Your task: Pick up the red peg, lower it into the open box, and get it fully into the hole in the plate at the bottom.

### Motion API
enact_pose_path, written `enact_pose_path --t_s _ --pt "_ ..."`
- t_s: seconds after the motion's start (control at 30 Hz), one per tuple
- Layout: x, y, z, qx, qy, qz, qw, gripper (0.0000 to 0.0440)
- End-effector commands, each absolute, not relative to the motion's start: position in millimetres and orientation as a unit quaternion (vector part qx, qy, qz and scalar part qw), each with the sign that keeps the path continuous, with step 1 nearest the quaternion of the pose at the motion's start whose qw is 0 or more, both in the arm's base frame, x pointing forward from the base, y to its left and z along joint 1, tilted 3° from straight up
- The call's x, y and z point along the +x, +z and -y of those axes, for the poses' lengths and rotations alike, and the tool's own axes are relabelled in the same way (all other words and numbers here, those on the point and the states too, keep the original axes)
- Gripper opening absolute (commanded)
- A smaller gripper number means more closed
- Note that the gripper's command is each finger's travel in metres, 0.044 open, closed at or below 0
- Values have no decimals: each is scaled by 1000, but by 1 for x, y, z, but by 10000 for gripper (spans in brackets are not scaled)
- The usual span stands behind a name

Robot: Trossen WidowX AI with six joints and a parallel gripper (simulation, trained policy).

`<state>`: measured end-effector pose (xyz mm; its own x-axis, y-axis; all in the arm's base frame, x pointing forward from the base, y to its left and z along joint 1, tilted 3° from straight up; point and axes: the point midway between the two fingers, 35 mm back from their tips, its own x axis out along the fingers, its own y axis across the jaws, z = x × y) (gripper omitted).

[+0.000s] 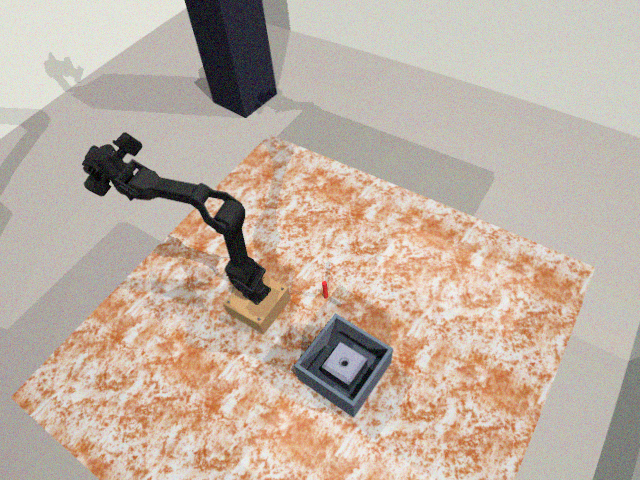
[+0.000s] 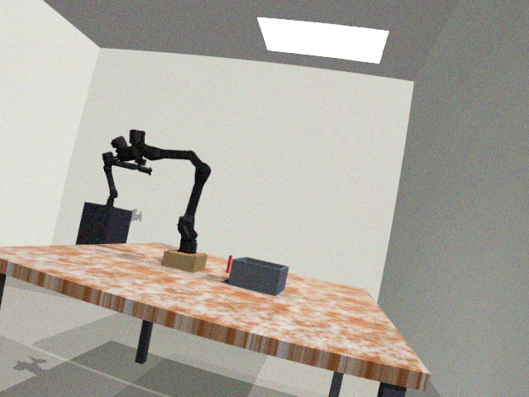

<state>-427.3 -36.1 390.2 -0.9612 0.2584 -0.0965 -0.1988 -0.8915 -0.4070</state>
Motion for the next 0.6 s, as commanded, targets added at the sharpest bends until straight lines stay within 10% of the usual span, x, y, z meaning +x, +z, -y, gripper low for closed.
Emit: enact_pose_path --t_s 0.0,0.57 --pt "-427 386 42 -79 969 205 110 414" --pt "-339 264 236 -208 938 246 -129 440"
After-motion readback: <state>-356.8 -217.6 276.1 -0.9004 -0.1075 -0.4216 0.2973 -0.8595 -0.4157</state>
